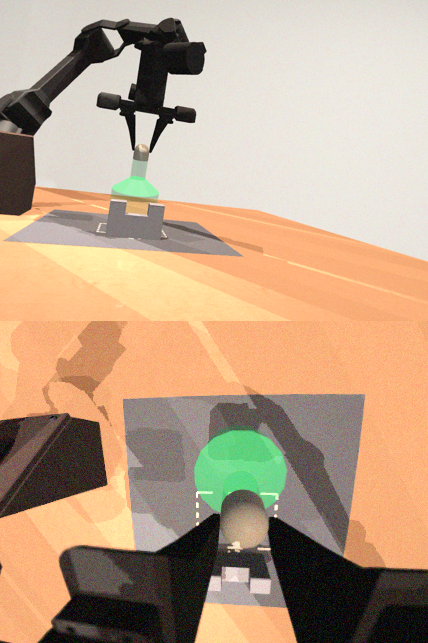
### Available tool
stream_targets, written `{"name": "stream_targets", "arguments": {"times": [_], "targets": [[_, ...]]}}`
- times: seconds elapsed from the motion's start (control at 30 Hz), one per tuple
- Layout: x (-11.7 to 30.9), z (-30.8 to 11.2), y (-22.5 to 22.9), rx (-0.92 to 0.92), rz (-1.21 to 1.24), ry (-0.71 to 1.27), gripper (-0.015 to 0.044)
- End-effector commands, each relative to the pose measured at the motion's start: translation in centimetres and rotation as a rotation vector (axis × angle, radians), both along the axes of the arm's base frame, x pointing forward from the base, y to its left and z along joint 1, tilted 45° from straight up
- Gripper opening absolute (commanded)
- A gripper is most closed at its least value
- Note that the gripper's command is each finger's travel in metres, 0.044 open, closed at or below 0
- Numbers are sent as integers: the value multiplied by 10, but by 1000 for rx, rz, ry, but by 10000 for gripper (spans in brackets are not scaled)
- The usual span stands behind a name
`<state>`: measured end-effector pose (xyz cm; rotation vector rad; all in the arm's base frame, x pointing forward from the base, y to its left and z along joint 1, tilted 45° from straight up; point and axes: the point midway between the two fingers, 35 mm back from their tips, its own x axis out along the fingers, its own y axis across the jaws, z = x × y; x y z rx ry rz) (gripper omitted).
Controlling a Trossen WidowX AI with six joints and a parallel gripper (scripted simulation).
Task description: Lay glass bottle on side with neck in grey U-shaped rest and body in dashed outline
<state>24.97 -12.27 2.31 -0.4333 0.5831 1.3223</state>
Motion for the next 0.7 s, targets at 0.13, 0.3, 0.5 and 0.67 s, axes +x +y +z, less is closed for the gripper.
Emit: {"name": "stream_targets", "arguments": {"times": [0.13, 0.3, 0.5, 0.67], "targets": [[-2, -8, -10, -1, 0, 0, 121], [-3, -11, -12, 9, -3, 0, 121], [-3, -14, -15, 21, -6, 0, 121], [-4, -17, -18, 30, -9, 0, 121]]}}
